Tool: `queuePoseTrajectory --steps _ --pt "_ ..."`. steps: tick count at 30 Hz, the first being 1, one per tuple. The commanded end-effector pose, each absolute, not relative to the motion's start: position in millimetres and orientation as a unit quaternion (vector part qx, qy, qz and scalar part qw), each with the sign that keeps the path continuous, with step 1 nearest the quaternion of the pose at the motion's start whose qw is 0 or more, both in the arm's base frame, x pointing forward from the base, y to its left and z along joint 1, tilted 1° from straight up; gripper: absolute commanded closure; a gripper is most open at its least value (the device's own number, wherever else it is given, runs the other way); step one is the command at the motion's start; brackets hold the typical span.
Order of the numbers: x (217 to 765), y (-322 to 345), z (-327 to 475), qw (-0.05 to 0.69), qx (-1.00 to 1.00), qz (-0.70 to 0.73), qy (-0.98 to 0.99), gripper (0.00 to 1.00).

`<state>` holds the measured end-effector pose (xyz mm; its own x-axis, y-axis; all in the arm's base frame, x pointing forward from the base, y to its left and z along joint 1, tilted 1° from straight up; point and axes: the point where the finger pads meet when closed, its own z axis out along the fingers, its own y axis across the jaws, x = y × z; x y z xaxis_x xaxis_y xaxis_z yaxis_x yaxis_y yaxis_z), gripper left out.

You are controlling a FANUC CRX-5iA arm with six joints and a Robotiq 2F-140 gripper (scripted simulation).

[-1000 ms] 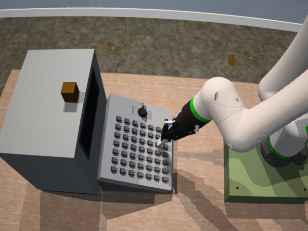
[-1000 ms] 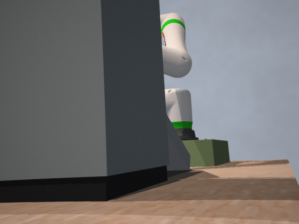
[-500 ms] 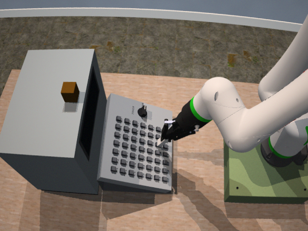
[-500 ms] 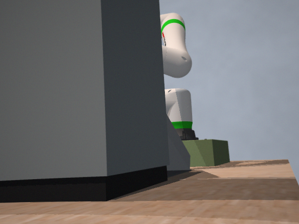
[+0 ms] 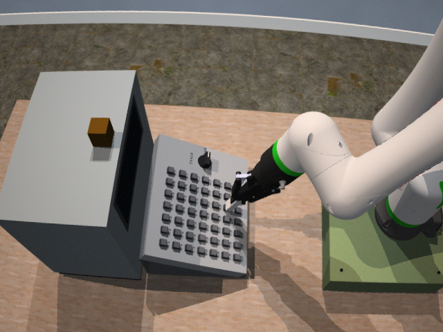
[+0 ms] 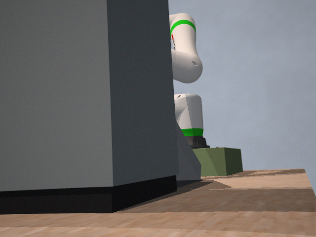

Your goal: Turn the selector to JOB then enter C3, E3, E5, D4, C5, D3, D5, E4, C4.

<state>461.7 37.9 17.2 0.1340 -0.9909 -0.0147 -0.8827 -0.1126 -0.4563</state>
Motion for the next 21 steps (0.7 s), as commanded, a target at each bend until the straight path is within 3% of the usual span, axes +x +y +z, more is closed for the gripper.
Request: queuePoseTrajectory --steps 1,21 --pt "462.6 38.1 16.0 0.182 -0.731 -0.149 0.641 1.0" --pt "466.6 38.7 8.3 0.182 -0.731 -0.149 0.641 1.0"
